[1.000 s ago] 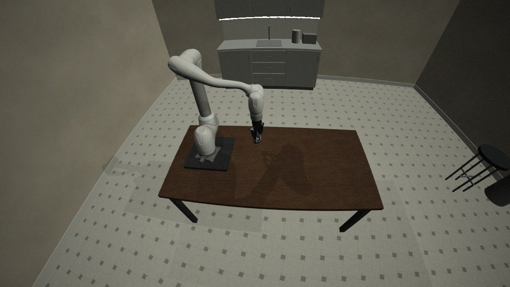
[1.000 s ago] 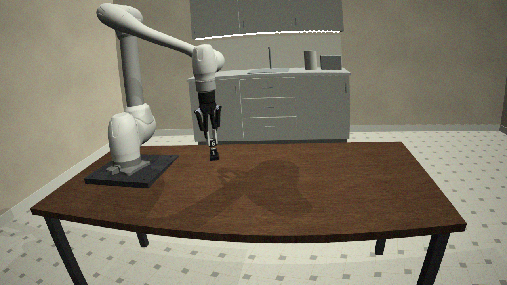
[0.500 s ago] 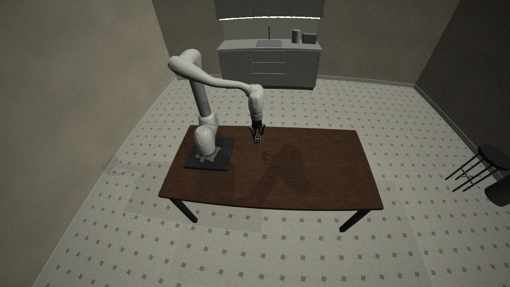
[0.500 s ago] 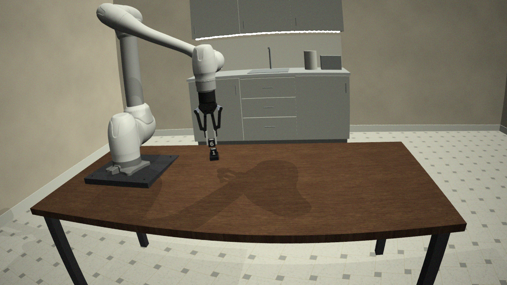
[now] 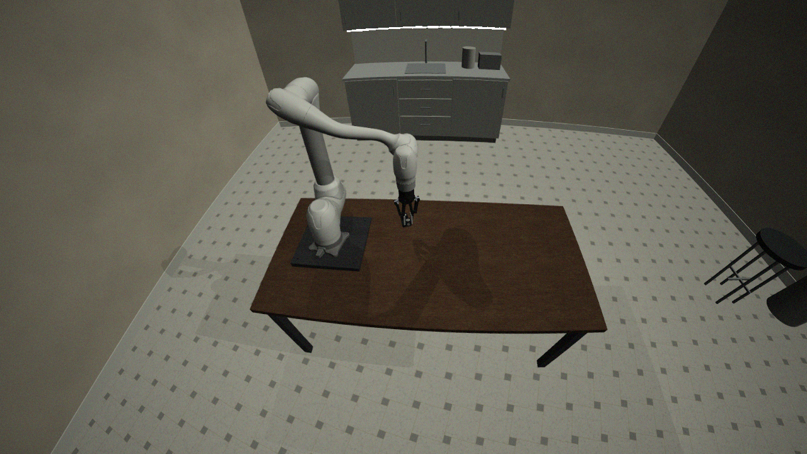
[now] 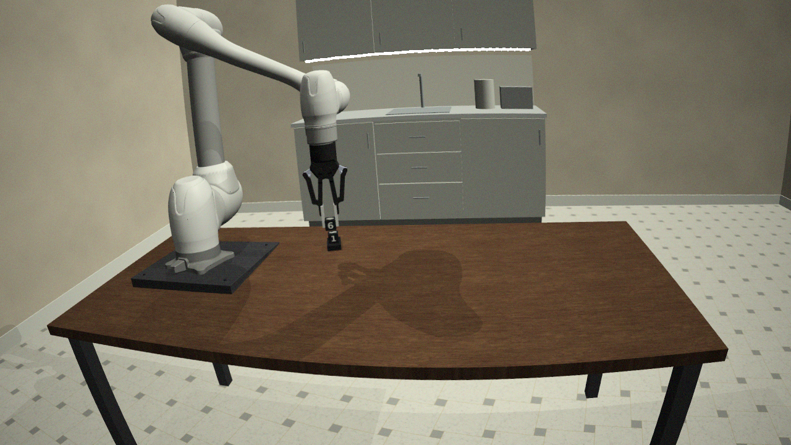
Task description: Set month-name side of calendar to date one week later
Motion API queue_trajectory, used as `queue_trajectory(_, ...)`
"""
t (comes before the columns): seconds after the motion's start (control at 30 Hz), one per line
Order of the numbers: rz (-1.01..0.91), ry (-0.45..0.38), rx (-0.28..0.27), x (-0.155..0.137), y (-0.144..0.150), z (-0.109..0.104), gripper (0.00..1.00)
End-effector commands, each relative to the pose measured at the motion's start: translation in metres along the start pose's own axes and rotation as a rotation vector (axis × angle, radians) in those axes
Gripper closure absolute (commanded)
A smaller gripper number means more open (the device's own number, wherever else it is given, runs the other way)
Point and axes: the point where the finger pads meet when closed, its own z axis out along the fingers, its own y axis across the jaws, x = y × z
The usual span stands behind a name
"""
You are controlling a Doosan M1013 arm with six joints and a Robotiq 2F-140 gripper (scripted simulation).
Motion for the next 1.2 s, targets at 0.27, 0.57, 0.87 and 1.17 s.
queue_trajectory(0.27,0.0,0.0,0.0,0.0,0.0,0.034,0.75)
queue_trajectory(0.57,0.0,0.0,0.0,0.0,0.0,0.071,0.75)
queue_trajectory(0.87,0.0,0.0,0.0,0.0,0.0,0.09,0.75)
queue_trajectory(1.17,0.0,0.0,0.0,0.0,0.0,0.093,0.75)
